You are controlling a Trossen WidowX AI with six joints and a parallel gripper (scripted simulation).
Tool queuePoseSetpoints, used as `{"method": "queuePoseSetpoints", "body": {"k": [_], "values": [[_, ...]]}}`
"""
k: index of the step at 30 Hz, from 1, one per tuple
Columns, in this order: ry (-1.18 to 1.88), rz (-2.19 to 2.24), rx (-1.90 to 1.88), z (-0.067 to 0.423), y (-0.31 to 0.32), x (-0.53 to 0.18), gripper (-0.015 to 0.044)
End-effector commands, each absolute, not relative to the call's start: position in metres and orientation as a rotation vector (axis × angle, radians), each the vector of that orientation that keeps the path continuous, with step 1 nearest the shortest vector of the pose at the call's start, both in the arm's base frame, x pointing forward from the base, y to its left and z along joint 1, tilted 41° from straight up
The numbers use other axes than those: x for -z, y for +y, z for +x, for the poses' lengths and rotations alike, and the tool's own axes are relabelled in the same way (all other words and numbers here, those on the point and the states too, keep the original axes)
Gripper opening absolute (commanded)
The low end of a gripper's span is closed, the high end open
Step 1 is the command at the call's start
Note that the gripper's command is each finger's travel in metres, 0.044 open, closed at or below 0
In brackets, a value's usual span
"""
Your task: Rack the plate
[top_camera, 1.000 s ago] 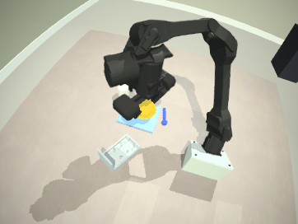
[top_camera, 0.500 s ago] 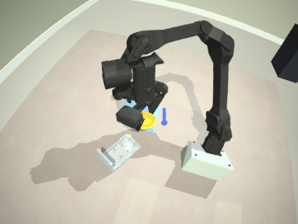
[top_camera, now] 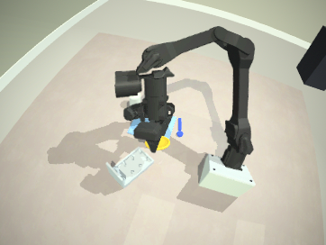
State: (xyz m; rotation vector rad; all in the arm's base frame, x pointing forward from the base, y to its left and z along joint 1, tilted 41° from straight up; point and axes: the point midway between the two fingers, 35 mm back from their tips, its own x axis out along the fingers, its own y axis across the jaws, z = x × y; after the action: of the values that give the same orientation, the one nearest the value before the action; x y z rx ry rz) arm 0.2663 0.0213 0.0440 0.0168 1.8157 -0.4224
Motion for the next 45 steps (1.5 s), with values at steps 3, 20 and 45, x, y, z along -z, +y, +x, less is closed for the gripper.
{"method": "queuePoseSetpoints", "body": {"k": [3,20,45], "values": [[1.836,0.050,0.227,0.263,0.016,-0.033,0.0000],[1.708,0.079,-0.266,0.262,0.002,-0.011,0.0000],[1.165,-0.093,-0.764,0.263,-0.021,0.000,0.0000]]}}
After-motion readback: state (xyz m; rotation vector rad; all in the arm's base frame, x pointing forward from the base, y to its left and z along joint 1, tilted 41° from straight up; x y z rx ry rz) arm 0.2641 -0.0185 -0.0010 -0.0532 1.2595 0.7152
